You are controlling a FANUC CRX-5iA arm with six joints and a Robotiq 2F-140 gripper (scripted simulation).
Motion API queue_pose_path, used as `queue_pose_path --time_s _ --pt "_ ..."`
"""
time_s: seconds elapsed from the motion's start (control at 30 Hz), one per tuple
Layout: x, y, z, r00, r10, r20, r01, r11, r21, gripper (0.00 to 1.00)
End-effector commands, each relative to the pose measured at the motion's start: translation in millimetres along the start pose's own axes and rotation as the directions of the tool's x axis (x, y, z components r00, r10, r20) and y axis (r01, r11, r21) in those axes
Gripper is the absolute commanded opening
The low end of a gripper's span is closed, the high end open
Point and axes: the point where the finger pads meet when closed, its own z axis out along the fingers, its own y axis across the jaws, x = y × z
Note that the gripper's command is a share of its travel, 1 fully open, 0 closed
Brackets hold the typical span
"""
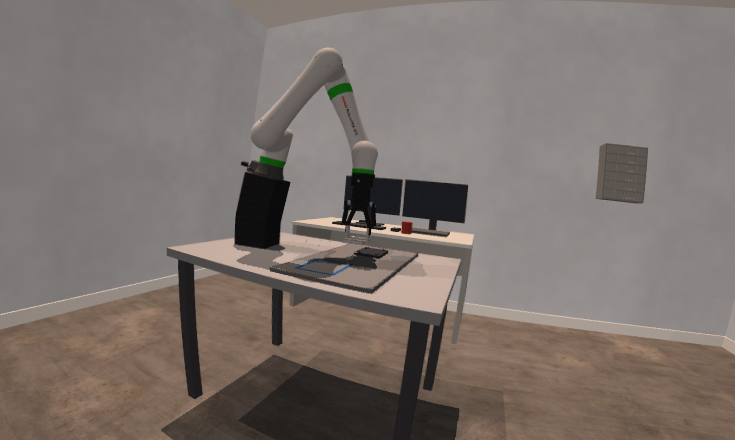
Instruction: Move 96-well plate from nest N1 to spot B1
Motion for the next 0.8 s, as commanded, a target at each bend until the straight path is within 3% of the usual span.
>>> queue_pose_path --time_s 0.0,0.77 --pt "7 1 0.2 1.0 0.0 0.001 0.0 1.0 0.0 0.0" --pt "73 15 2.4 1.0 0.0 0.001 0.0 1.0 0.0 0.0"
